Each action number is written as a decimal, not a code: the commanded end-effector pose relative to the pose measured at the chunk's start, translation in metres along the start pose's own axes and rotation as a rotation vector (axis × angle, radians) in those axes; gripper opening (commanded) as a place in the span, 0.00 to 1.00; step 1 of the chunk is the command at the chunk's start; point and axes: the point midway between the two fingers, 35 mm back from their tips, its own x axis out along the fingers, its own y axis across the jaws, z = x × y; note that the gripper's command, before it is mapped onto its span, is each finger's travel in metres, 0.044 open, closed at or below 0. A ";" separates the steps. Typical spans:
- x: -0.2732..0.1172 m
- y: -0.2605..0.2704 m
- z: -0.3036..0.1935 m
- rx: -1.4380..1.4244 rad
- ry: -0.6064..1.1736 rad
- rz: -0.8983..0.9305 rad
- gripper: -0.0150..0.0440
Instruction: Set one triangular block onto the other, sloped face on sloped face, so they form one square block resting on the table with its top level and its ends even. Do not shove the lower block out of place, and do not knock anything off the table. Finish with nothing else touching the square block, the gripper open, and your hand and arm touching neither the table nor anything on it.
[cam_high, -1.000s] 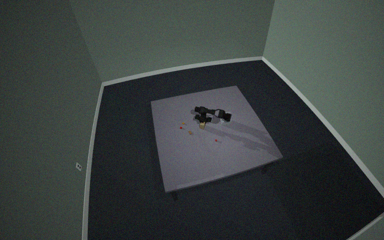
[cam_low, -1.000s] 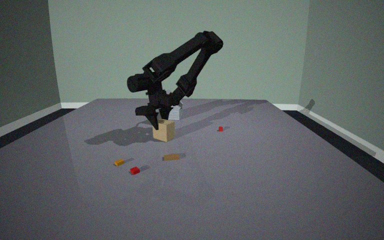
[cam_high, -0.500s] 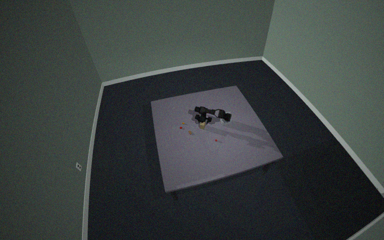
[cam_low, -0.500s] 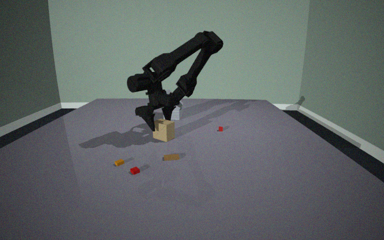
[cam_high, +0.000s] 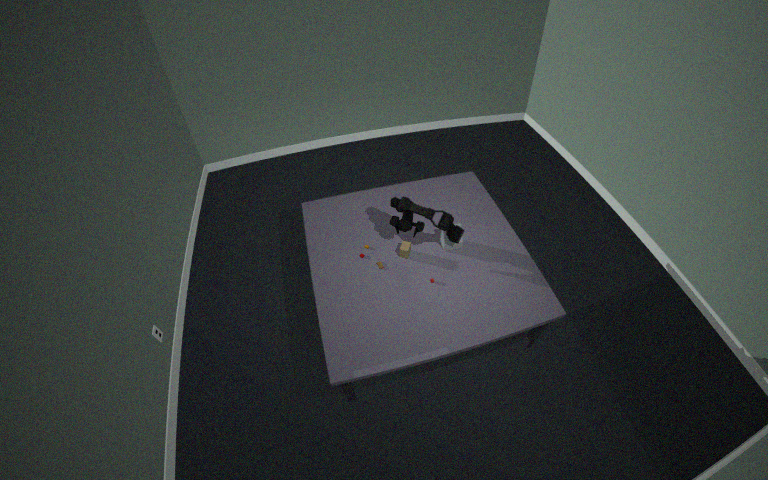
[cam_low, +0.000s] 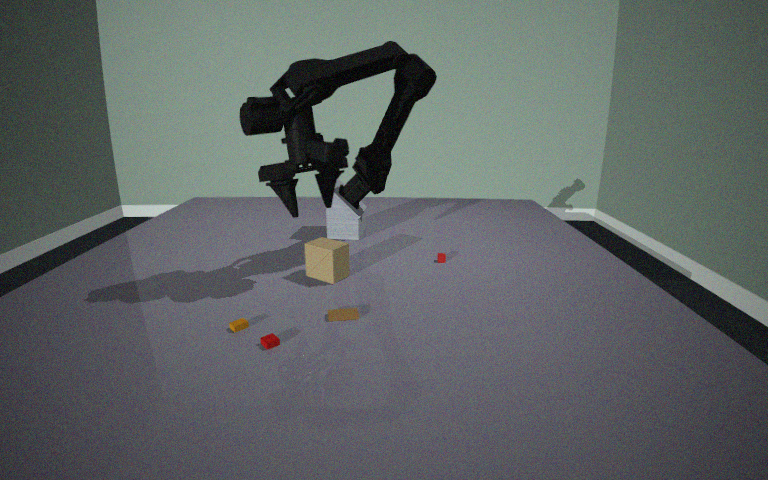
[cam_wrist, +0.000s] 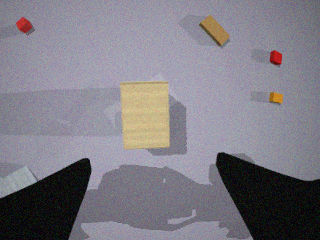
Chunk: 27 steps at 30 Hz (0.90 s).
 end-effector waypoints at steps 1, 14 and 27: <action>-0.022 0.005 0.001 -0.008 0.000 0.010 1.00; -0.015 0.001 -0.001 0.002 -0.004 -0.006 1.00; -0.015 0.001 -0.001 0.002 -0.004 -0.006 1.00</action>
